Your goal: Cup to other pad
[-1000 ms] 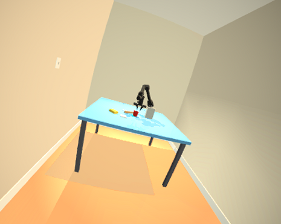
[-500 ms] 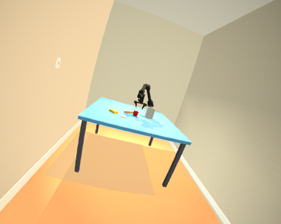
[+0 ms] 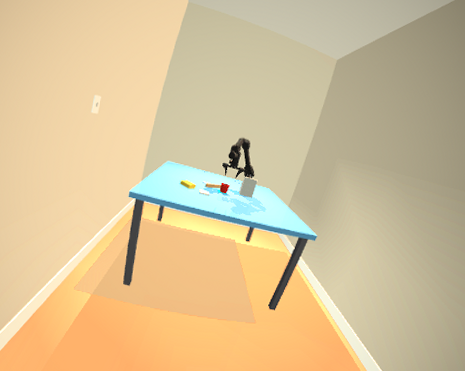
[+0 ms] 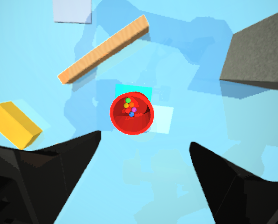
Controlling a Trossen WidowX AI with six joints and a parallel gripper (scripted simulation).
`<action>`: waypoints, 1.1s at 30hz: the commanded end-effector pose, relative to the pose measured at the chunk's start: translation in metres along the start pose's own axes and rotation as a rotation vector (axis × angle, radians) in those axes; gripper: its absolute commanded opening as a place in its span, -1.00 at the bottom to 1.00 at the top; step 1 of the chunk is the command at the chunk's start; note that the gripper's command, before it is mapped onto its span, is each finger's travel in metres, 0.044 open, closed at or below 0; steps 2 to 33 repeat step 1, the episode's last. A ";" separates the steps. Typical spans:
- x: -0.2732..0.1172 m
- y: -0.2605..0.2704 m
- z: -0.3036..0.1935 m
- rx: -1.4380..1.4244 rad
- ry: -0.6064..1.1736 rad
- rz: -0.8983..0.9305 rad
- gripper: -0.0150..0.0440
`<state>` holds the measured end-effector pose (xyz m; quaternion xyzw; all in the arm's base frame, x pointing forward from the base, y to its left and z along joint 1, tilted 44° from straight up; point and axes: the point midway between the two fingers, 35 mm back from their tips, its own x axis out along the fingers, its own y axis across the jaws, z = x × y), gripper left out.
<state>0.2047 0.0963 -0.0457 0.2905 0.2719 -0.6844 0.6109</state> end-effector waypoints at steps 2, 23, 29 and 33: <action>0.000 0.000 0.000 0.000 0.000 0.000 1.00; 0.000 0.000 0.000 0.000 0.000 0.000 1.00; 0.000 0.000 0.000 0.000 0.000 0.000 1.00; 0.000 0.000 0.000 0.000 0.000 0.000 1.00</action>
